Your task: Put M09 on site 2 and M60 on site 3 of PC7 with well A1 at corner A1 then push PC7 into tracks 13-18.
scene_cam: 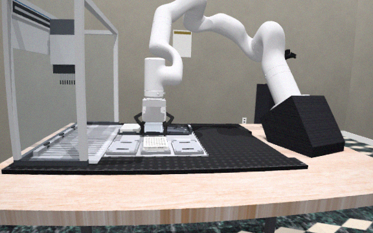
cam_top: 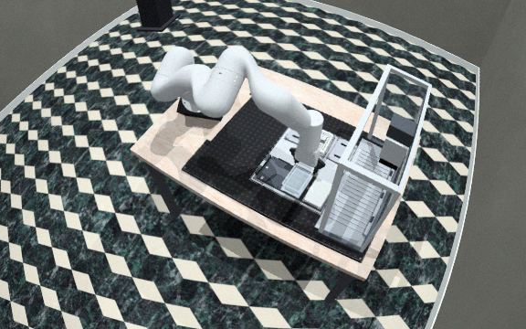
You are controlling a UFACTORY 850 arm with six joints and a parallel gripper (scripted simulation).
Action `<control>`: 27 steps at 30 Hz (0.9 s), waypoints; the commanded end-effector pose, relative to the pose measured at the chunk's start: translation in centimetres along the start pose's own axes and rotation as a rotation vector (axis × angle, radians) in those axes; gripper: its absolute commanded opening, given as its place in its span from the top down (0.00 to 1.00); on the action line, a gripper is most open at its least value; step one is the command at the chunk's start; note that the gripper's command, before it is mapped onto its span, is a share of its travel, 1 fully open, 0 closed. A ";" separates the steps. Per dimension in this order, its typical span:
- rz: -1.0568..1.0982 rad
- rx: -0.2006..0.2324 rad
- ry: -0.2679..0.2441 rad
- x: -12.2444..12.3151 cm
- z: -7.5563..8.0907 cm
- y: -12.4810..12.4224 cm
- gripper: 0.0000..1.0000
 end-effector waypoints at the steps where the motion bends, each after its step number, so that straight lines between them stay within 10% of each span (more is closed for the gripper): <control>1: 0.000 0.001 0.001 0.1 0.1 0.1 0.00; 27: 0.000 0.001 0.001 1.3 0.1 0.4 0.00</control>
Point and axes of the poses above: the point where the finger pads meet when closed, its own z axis back along the fingers, its own y axis across the jaws, x = y × z, the point moved 1 cm from there along z, back along the fingers, and after that the axes turned 13 degrees about -z, right-handed, at the moved point
